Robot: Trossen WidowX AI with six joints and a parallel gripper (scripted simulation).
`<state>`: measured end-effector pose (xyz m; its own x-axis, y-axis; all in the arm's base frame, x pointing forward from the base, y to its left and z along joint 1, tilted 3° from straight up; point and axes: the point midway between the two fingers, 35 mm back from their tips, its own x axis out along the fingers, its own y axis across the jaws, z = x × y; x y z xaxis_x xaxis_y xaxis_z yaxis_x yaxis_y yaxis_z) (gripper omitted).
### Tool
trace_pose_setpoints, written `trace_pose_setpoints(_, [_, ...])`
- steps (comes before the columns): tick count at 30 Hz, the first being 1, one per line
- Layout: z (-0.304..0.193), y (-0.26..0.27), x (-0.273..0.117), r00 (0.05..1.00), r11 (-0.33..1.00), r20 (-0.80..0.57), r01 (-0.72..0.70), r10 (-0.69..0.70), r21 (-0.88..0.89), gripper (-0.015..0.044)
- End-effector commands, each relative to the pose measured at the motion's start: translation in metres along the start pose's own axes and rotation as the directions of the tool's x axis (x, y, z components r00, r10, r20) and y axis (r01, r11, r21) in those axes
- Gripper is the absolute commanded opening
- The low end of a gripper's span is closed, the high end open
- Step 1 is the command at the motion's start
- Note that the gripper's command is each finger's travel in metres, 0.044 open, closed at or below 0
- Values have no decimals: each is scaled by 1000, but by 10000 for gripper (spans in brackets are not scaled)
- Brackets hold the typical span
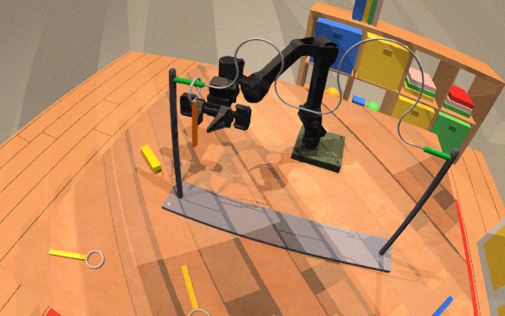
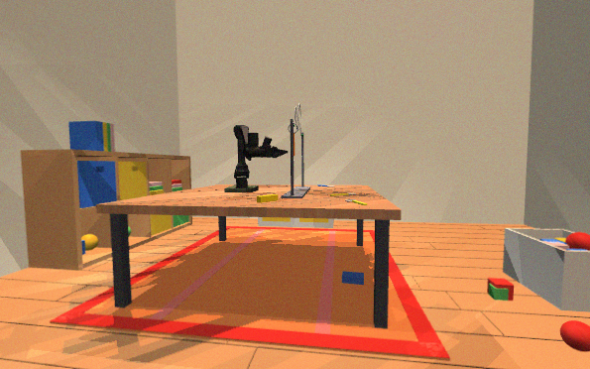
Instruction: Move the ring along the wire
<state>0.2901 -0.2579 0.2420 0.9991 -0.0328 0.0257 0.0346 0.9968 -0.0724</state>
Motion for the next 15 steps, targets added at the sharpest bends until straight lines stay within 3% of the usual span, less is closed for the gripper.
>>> trace_pose_setpoints(1, [2, -2, 8, 1000, 1000, 2, 2, -2, -7, 160])
trace_pose_setpoints(15, [3, -2, 29, 1000, 1000, 4, 2, -2, -7, 160])
